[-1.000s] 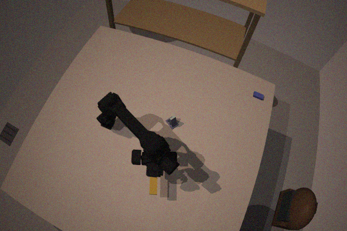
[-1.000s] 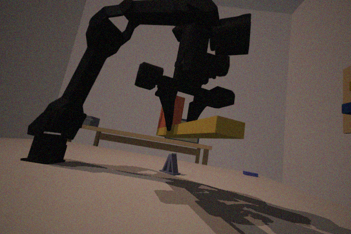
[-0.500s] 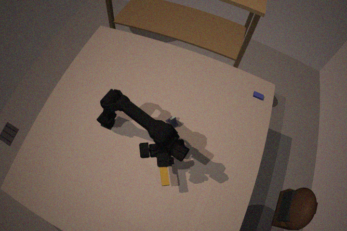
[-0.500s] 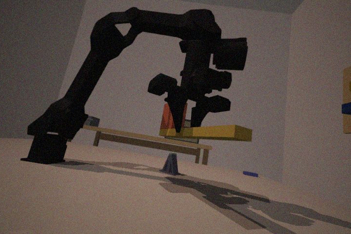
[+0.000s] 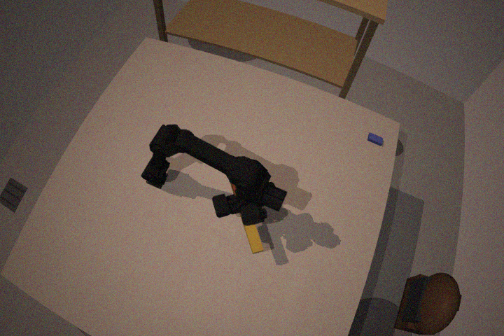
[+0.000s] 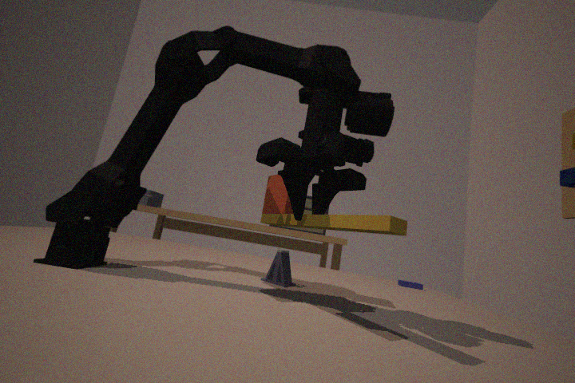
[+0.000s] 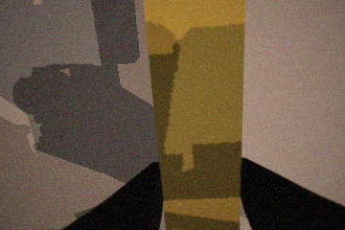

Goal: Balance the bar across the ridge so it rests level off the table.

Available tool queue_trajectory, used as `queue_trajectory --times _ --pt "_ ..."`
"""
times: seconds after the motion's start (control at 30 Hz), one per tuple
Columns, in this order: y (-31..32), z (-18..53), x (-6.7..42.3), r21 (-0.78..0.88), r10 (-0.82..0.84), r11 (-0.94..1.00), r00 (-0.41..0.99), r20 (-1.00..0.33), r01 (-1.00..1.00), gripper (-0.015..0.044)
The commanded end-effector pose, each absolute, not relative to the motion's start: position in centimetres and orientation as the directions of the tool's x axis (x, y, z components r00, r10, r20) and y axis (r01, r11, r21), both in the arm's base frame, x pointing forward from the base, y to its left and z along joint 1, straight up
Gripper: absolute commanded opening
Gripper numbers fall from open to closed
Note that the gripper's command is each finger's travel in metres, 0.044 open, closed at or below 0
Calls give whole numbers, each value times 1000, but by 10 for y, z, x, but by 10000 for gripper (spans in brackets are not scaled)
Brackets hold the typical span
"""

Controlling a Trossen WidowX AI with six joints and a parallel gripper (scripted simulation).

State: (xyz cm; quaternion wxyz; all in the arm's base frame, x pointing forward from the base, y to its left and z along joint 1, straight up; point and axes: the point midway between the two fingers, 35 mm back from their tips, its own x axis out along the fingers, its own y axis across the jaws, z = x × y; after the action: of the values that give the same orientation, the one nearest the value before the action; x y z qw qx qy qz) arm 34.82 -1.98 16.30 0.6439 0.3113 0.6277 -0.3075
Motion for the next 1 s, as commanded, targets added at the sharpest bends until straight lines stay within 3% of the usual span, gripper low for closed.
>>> queue_trajectory --times 0.0,0.97 --pt "-6 165 349 21 0 641 27 -1000 767 0" --pt "105 167 342 21 8 834 27 -1000 552 0"
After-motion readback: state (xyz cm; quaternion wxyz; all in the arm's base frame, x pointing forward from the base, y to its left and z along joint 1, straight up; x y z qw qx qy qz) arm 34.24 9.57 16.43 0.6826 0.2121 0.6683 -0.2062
